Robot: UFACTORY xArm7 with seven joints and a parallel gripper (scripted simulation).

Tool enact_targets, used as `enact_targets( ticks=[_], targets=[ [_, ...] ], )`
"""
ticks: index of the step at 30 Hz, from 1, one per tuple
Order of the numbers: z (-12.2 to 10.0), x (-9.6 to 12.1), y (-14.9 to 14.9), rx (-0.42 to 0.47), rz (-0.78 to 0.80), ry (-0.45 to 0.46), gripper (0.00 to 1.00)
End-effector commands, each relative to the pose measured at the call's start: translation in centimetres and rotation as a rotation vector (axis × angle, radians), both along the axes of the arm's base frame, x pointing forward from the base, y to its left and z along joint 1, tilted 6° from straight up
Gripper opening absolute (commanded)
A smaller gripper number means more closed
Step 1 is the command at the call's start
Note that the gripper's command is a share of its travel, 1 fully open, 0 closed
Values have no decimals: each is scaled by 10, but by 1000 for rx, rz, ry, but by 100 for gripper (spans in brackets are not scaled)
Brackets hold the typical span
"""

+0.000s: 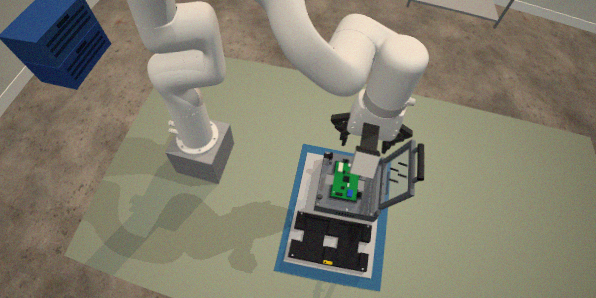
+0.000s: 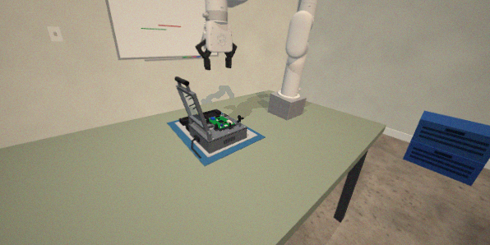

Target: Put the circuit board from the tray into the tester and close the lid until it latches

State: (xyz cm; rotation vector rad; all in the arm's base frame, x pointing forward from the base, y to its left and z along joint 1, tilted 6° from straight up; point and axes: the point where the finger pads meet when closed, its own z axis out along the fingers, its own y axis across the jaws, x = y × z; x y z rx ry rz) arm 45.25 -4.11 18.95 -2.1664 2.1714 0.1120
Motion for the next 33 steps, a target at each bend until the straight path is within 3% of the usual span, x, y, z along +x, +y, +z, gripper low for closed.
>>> enact_targets(
  ticks=[1, 12, 13, 27, 33],
  targets=[
    [9, 1, -1, -1, -1, -4, 100],
    [12, 1, -2, -1, -1, -4, 100],
    [12, 1, -2, -1, -1, -4, 51],
    [12, 2, -2, -1, -1, -4, 51],
    [12, 13, -2, -1, -1, -4, 51]
  ],
)
